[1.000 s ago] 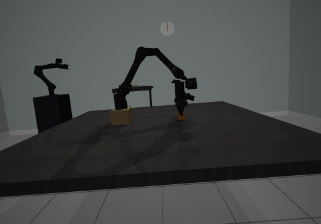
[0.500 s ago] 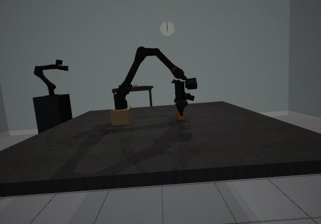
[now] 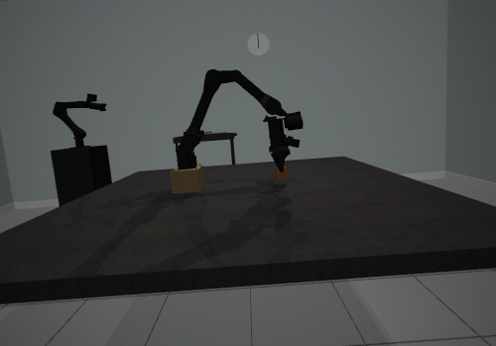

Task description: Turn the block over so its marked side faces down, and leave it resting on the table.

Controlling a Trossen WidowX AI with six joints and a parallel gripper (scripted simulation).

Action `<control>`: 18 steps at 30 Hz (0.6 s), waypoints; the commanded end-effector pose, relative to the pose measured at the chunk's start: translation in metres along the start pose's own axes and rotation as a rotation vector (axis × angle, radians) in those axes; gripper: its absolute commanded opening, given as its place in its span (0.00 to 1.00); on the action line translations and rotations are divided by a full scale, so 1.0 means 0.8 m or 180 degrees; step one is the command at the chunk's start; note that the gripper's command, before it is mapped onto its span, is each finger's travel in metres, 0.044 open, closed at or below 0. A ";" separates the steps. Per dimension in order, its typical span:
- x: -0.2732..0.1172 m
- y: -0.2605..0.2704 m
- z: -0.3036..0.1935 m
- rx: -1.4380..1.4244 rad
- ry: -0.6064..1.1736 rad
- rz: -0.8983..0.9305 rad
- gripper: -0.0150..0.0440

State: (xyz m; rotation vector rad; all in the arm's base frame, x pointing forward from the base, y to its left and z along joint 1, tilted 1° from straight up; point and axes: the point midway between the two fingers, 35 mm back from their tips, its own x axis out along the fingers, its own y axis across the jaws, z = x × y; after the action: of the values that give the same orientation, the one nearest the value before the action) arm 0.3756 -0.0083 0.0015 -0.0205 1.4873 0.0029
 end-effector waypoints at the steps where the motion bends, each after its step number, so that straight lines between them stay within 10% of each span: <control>1: 0.005 0.000 -0.002 0.0009 -0.0119 0.0000 0.25; 18: 0.013 0.000 -0.004 0.0009 -0.0944 0.0000 0.25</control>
State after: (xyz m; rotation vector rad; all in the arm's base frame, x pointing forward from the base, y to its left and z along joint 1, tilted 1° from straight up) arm 0.3742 -0.0093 -0.0087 -0.0171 1.2253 -0.0023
